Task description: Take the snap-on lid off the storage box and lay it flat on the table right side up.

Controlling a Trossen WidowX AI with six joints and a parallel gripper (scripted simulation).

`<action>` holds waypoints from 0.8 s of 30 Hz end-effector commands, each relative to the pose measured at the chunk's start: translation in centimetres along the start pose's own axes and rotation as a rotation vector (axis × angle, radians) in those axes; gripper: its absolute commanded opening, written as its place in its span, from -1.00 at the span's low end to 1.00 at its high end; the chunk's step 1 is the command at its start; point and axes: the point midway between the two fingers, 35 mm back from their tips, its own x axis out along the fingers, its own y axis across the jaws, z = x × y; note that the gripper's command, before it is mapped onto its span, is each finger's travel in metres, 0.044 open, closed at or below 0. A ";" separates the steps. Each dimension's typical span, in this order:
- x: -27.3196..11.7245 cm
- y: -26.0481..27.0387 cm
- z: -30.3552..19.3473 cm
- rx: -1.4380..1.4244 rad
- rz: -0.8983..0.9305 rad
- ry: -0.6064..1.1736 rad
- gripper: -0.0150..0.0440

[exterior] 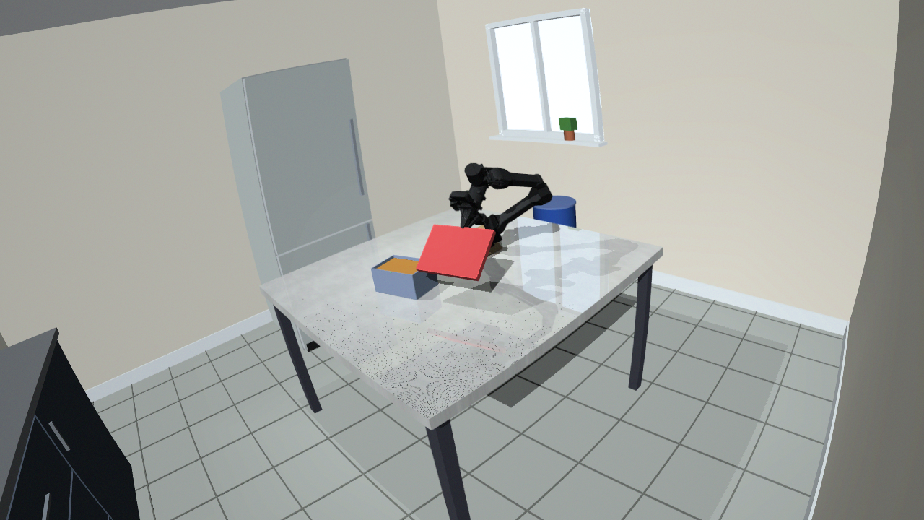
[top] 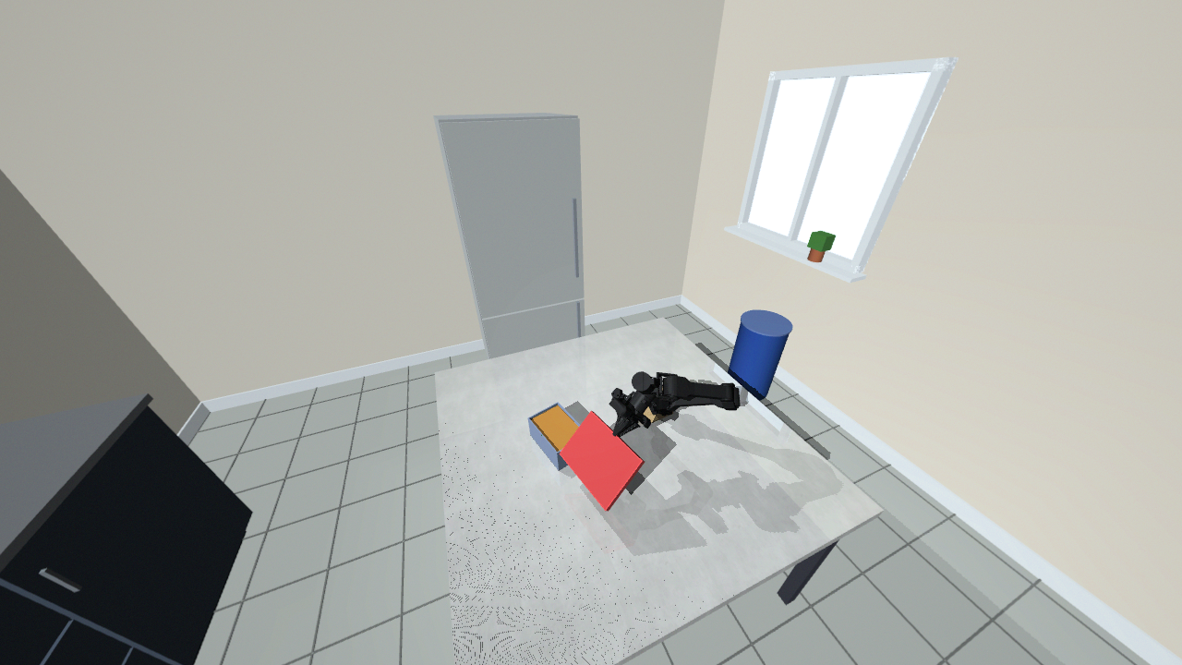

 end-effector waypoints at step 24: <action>-0.7 -0.1 -5.7 -0.005 0.012 -0.004 -0.49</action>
